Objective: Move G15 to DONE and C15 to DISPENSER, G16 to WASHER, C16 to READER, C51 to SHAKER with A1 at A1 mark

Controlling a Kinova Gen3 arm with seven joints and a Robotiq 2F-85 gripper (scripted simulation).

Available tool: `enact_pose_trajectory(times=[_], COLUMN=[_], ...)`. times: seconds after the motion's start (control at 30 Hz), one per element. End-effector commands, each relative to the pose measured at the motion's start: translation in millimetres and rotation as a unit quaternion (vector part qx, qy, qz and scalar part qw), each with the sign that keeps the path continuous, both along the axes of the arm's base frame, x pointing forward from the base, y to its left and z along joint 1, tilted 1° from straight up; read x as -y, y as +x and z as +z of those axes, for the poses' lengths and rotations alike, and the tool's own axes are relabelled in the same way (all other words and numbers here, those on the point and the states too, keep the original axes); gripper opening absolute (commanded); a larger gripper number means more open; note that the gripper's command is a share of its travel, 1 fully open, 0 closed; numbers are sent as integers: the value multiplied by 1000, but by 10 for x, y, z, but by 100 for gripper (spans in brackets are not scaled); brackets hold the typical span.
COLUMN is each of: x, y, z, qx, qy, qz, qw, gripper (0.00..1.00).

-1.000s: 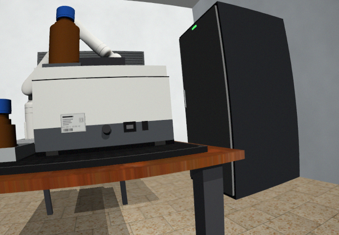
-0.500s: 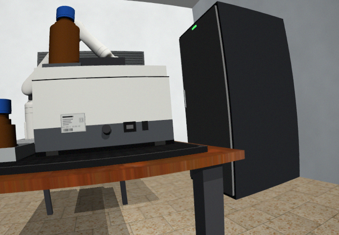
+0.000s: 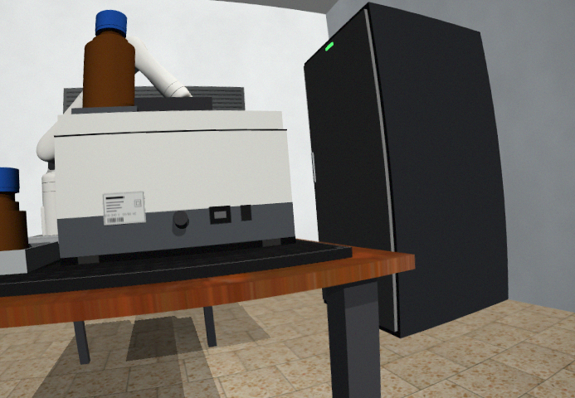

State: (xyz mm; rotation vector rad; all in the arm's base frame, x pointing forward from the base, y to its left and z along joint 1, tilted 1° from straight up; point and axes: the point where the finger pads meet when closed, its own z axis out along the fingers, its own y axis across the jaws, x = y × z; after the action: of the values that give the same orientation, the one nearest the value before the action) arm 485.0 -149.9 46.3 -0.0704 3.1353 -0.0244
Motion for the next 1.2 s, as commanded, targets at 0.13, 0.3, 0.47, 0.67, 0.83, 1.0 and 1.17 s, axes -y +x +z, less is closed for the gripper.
enact_pose_trajectory(times=[0.13,0.3,0.47,0.67,0.83,1.0,1.17], x=[2,2,2,3,4,4,4], y=[6,6,6,7,7,7,7], z=[9,9,-17,-97,-163,-174,-173], qx=[1,1,1,1,1,1,1], qy=[0,0,0,0,0,0,0], qz=[0,0,0,0,0,0,0], qw=[1000,1000,1000,1000,1000,1000,1000], gripper=[100,100,100,100,100,100,100])
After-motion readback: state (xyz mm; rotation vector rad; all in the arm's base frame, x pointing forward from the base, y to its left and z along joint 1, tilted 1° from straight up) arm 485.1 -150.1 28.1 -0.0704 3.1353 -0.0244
